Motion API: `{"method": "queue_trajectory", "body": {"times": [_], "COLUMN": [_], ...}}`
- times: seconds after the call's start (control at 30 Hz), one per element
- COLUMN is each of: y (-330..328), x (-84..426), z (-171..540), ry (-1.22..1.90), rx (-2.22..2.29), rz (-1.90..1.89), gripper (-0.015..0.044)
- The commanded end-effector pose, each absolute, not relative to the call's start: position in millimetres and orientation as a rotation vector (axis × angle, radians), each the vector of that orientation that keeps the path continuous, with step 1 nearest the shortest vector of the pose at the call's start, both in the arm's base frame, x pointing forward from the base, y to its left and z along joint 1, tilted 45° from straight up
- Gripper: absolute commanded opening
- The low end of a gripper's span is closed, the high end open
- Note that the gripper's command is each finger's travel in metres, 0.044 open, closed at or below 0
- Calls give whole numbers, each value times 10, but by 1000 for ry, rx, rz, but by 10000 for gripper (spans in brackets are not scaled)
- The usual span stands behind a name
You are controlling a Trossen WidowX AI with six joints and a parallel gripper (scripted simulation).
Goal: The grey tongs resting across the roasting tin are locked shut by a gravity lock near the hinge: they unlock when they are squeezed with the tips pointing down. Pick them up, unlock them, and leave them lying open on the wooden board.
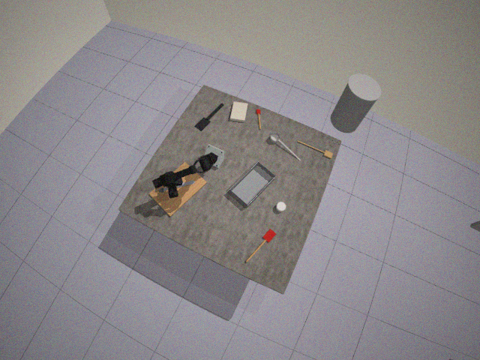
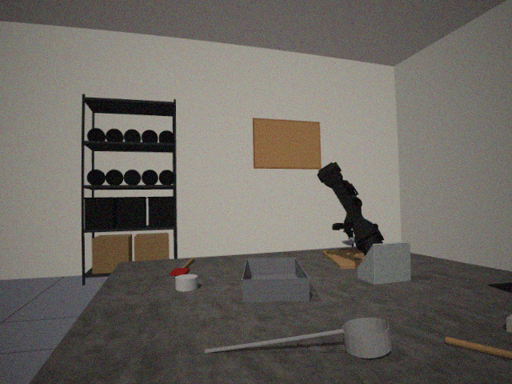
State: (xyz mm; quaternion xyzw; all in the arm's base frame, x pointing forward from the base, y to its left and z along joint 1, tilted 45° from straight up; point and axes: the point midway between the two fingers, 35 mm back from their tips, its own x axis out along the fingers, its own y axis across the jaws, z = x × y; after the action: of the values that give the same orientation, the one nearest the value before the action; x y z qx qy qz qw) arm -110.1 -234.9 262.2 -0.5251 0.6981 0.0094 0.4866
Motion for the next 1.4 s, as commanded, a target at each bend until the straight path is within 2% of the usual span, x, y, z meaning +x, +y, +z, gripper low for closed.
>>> {"method": "queue_trajectory", "body": {"times": [0.0,0.1,0.83,1.03,1.37], "y": [-2377,-2377,-2371,-2390,-2531], "x": [-1098,-1098,-1095,-1138,-1575], "z": [2564,2564,2596,2679,3371], "ry": [1693,1693,1695,1698,1721], "rx": [-1267,-1267,-1278,-1276,-1260], "rz": [27,27,27,27,10], "gripper": [-150,-150,427,440,440]}}
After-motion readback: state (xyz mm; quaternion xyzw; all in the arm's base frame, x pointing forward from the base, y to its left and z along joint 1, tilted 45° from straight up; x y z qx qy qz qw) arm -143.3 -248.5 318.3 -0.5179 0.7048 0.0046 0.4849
